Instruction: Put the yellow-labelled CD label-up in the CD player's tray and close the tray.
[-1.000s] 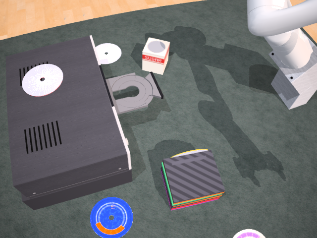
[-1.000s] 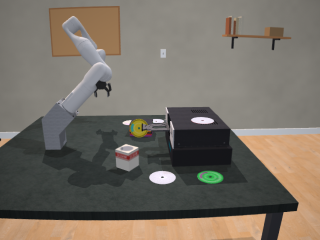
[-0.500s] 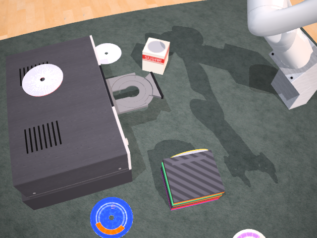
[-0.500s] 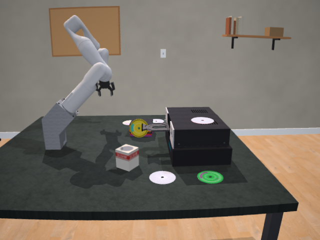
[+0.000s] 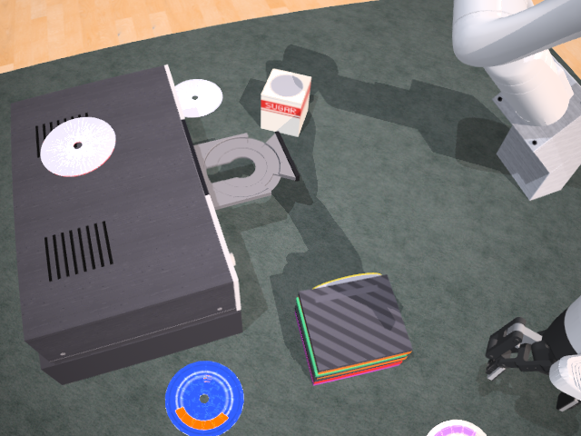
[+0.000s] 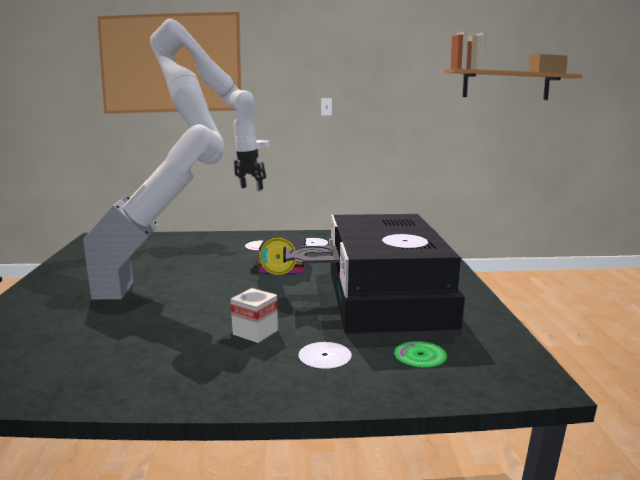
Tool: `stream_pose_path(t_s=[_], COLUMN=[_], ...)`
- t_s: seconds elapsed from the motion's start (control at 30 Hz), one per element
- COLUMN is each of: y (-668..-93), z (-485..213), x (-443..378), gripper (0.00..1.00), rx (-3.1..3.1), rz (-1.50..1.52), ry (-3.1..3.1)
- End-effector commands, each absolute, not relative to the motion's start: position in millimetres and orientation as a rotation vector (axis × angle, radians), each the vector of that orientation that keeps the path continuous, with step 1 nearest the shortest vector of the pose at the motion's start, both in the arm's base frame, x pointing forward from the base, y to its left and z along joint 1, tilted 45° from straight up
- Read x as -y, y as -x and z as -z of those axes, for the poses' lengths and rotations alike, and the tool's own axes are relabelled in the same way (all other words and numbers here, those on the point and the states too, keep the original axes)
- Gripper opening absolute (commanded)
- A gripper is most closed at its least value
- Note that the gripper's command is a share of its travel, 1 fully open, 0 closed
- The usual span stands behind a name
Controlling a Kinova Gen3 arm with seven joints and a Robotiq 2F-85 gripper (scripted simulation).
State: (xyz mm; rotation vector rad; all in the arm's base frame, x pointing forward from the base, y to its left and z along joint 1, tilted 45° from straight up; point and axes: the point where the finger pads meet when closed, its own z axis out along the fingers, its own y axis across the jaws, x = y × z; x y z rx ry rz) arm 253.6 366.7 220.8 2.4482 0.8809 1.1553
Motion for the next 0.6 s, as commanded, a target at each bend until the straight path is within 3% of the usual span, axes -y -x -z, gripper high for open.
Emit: stream_pose_path(t_s=[0.0, 0.57], y=[-280, -312], z=[-259, -282], x=[-315, -132], gripper=[1.0, 1.0], rx=[-0.65, 0.2], rz=[-1.194, -1.232], ry=[-2.615, -2.879])
